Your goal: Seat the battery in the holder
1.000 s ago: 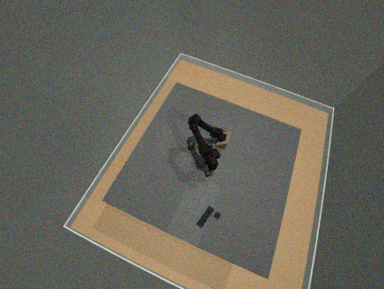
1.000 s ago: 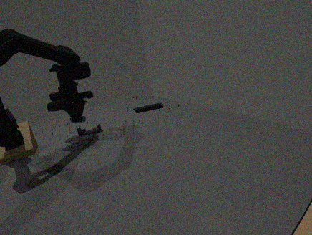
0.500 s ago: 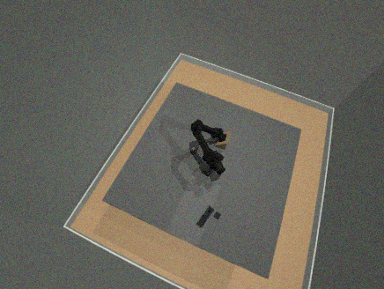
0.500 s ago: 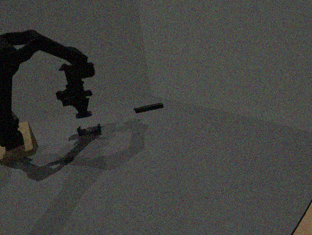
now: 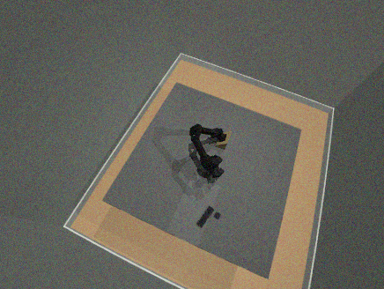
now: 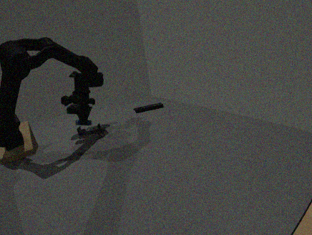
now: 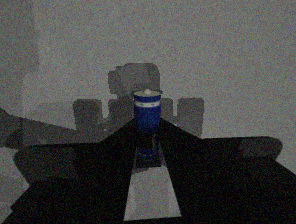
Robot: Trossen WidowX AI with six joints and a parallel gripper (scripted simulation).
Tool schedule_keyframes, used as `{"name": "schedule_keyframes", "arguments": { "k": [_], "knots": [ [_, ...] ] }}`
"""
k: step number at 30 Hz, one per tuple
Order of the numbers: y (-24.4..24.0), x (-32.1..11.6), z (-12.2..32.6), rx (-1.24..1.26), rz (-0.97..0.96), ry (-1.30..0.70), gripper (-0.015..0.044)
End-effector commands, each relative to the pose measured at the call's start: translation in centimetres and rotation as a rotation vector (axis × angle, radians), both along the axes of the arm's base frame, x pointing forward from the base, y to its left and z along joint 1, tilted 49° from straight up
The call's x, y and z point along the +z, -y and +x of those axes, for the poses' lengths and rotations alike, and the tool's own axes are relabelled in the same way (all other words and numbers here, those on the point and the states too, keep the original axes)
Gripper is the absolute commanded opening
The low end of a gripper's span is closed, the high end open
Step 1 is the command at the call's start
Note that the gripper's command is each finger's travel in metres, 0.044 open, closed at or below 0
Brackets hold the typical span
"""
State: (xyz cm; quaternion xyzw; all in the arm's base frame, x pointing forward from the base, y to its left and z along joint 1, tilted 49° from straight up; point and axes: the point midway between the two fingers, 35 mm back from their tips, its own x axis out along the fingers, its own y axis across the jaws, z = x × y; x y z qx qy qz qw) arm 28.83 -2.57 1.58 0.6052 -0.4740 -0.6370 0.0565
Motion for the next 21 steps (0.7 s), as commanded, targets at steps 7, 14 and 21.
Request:
{"name": "schedule_keyframes", "arguments": {
  "k": [7,14,21],
  "knots": [
    [0.43,-0.51,0.09,-0.042,0.033,-0.042,0.0079],
    [0.86,-0.72,0.29,-0.086,0.064,-0.079,0.0079],
    [1.28,-0.92,0.47,-0.130,0.094,-0.116,0.0079]
  ]
}}
